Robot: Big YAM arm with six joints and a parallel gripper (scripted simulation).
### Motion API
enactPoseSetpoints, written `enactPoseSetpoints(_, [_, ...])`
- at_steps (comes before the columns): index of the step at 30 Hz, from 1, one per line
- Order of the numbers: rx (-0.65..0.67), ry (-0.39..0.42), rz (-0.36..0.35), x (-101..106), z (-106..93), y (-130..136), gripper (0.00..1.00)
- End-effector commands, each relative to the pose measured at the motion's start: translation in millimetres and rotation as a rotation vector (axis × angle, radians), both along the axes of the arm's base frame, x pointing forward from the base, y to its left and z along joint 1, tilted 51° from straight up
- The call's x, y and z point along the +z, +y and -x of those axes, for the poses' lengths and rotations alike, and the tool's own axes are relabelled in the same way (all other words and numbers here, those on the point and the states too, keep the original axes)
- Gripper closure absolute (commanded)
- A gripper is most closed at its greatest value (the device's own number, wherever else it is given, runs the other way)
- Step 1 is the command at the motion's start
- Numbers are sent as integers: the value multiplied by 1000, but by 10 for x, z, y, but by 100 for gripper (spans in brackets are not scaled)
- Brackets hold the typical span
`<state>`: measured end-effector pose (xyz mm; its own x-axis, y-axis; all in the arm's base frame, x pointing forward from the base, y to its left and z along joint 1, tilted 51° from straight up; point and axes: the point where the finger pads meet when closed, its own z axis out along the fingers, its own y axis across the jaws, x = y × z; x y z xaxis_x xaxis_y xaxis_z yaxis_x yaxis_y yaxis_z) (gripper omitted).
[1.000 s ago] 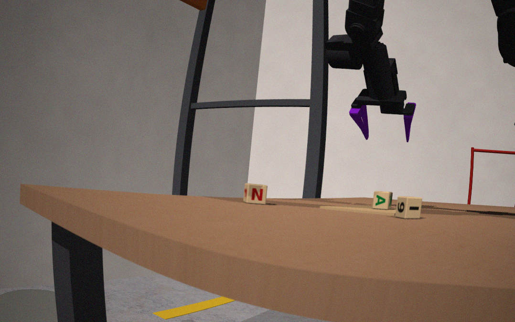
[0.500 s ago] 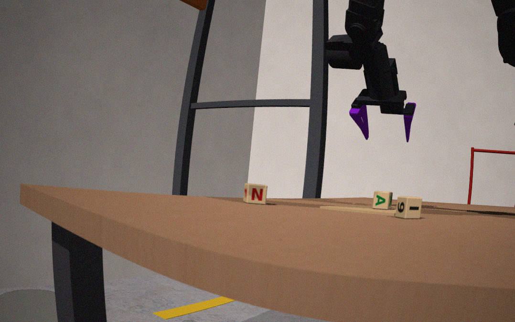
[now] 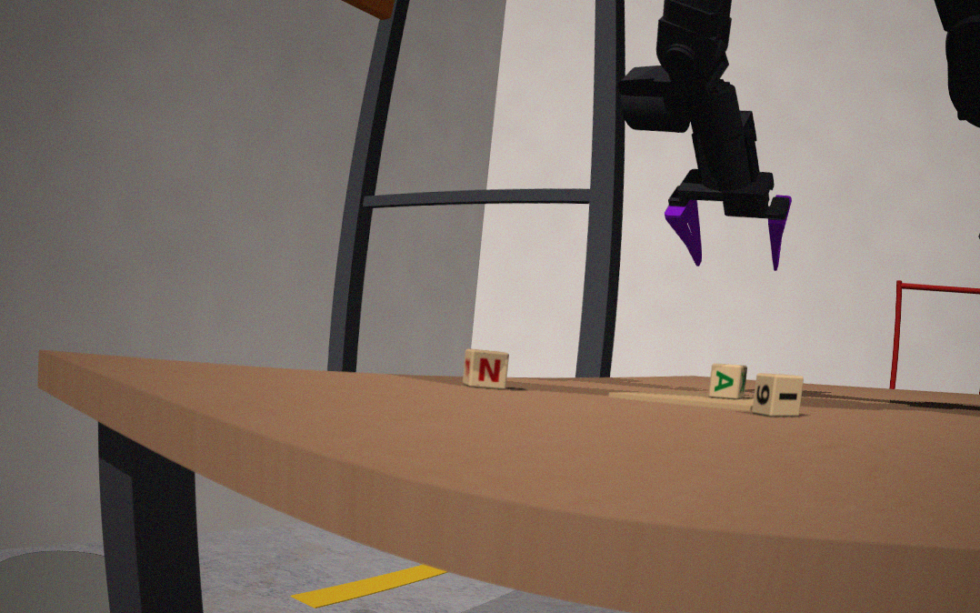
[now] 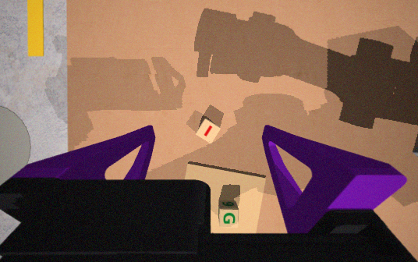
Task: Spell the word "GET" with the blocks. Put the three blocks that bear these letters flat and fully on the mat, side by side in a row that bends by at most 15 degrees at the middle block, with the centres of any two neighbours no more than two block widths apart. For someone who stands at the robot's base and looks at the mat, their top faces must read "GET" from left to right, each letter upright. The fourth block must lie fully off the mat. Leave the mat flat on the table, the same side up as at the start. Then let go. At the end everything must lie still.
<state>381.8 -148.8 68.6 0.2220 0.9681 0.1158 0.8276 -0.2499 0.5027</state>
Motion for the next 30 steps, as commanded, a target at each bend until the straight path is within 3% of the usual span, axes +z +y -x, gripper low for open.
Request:
enactPoseSetpoints(1, [-4,-31,24,89,-41,-106,0])
enactPoseSetpoints(4, [-4,-31,24,89,-41,-106,0])
enactPoseSetpoints(7, [11,-16,-25,103,66,-11,0])
enactPoseSetpoints(11, [153,-66,-252,324,270,479,0])
enactPoseSetpoints(13, [153,-66,-252,324,270,479,0])
enactPoseSetpoints(14, [197,-115,-303,559,222,557,0])
enactPoseSetpoints(15, [232,-138,-366,658,284,685,0])
enactPoseSetpoints(17, [271,-149,-480,678,484,926,0])
enactPoseSetpoints(18, [282,-160,-505,723,508,970,0])
enactPoseSetpoints(20, [294,-185,-502,845,446,947,0])
enactPoseSetpoints(24, [295,-151,-525,716,473,1007,0])
enactPoseSetpoints(30, [302,-164,-513,770,474,1015,0])
